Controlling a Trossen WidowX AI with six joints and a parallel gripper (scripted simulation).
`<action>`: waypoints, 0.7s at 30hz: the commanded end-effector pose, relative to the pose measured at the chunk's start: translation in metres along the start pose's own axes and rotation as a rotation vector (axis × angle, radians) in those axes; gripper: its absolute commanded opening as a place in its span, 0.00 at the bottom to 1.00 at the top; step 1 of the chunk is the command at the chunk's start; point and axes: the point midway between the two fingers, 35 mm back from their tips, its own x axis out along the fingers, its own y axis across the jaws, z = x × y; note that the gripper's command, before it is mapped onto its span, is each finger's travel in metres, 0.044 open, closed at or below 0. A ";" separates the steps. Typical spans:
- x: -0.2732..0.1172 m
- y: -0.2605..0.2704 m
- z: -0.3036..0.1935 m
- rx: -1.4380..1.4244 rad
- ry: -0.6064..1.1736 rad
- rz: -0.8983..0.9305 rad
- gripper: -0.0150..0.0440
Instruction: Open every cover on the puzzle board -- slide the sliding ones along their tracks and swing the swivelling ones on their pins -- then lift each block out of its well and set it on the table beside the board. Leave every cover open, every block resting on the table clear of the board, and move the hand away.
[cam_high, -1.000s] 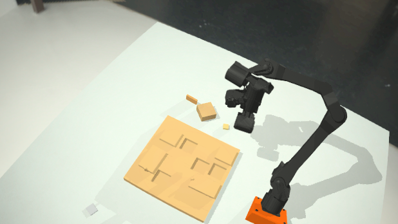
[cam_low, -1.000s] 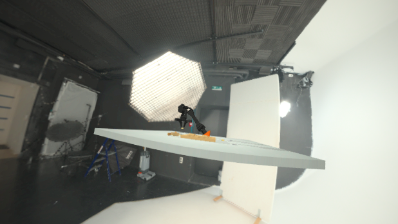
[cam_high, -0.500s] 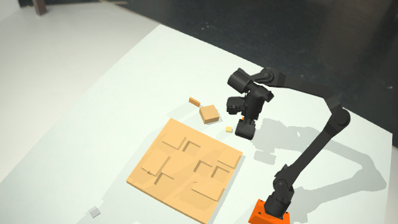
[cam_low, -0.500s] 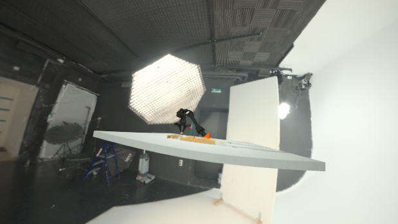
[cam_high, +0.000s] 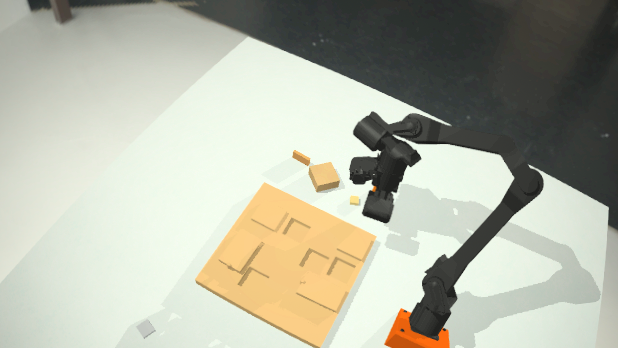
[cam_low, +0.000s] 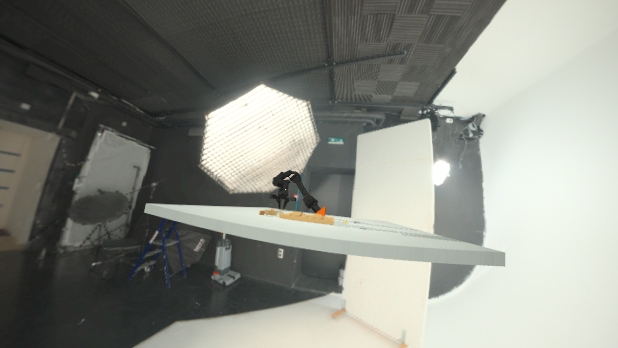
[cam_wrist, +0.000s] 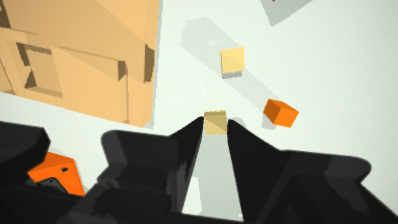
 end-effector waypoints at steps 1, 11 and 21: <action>0.008 0.001 -0.002 -0.003 -0.001 0.003 0.39; 0.023 0.000 -0.005 -0.004 0.000 -0.005 0.39; 0.024 -0.001 -0.005 -0.001 0.003 -0.009 0.61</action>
